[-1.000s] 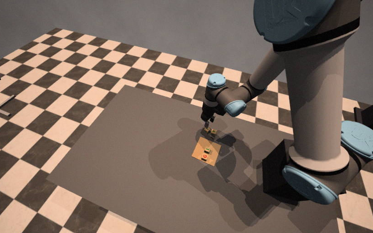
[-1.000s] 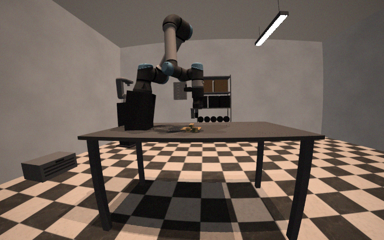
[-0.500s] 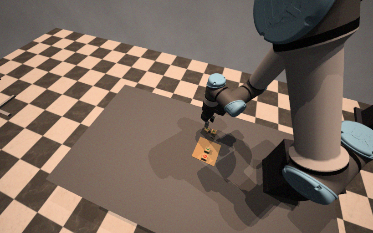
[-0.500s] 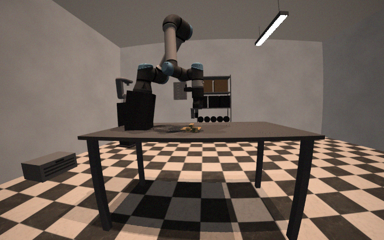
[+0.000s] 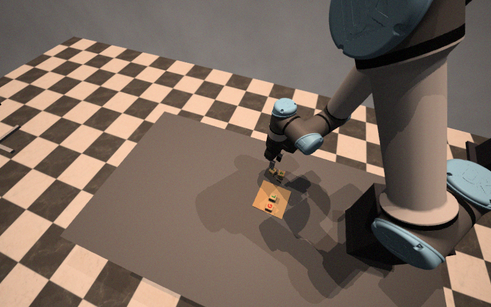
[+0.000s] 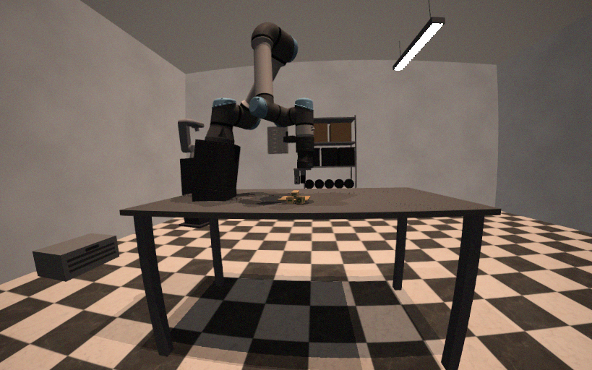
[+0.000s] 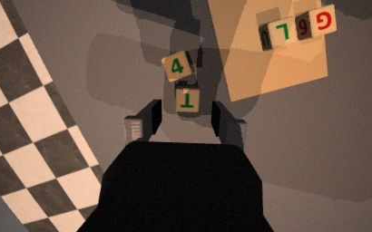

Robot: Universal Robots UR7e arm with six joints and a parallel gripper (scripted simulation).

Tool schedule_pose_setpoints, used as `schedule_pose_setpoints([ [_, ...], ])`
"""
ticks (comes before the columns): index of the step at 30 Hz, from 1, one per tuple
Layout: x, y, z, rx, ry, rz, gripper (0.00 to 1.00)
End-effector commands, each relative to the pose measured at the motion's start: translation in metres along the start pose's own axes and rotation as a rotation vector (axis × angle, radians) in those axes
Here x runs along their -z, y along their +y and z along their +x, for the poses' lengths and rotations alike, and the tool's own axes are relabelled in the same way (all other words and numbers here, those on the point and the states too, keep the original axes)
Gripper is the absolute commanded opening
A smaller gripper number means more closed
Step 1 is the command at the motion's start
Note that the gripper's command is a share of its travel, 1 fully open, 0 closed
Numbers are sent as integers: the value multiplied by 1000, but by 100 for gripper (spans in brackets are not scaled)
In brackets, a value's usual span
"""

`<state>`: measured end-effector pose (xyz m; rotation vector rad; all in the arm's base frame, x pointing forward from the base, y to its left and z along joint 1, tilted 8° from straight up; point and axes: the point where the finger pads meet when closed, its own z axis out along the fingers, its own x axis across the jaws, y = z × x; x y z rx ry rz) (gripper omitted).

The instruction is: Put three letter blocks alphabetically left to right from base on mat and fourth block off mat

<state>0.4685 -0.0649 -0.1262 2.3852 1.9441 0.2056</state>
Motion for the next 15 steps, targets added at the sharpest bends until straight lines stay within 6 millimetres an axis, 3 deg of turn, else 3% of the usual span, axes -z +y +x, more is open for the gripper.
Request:
schedule_pose_setpoints([
  [1, -6, 2, 0, 1, 0, -3, 96],
  [15, -25, 2, 0, 1, 0, -3, 96],
])
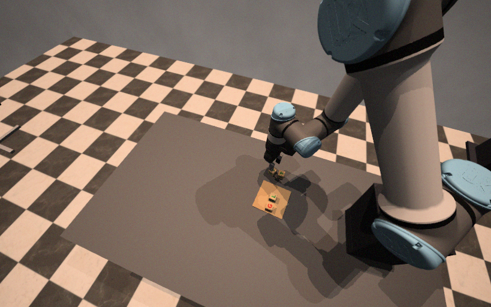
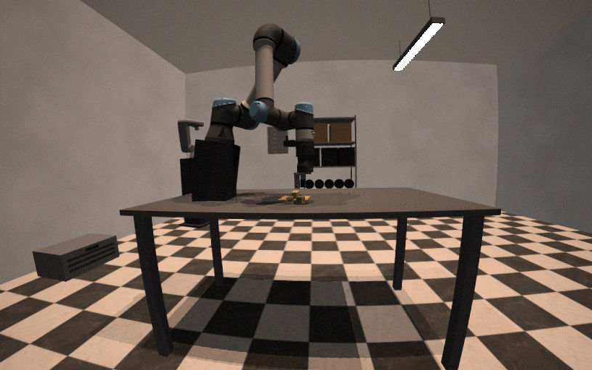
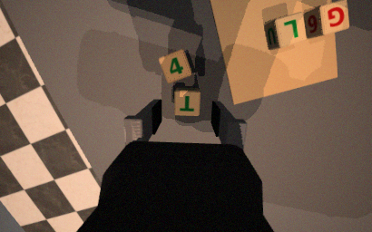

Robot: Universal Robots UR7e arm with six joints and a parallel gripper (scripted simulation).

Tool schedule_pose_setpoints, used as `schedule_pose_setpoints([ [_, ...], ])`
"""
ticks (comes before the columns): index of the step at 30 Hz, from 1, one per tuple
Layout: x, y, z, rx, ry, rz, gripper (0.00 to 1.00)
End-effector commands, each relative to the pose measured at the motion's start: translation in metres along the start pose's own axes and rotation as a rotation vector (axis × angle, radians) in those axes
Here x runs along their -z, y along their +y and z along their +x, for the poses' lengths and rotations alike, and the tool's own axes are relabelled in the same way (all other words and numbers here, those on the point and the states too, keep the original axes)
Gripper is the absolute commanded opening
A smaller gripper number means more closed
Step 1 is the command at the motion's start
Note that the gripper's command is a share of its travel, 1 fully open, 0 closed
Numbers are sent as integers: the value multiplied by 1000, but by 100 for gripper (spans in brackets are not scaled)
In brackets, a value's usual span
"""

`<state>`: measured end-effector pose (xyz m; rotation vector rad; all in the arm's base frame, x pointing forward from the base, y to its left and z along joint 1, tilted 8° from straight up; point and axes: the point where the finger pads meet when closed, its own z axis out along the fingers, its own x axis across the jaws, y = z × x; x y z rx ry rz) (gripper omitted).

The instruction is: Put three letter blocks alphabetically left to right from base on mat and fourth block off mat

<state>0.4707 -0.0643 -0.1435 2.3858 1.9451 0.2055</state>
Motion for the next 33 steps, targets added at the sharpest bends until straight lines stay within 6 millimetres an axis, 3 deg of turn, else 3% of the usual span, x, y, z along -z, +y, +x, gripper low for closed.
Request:
schedule_pose_setpoints([
  [1, -9, 2, 0, 1, 0, -4, 96],
  [18, -26, 2, 0, 1, -1, -4, 96],
  [33, -28, 1, 0, 1, 0, -3, 96],
])
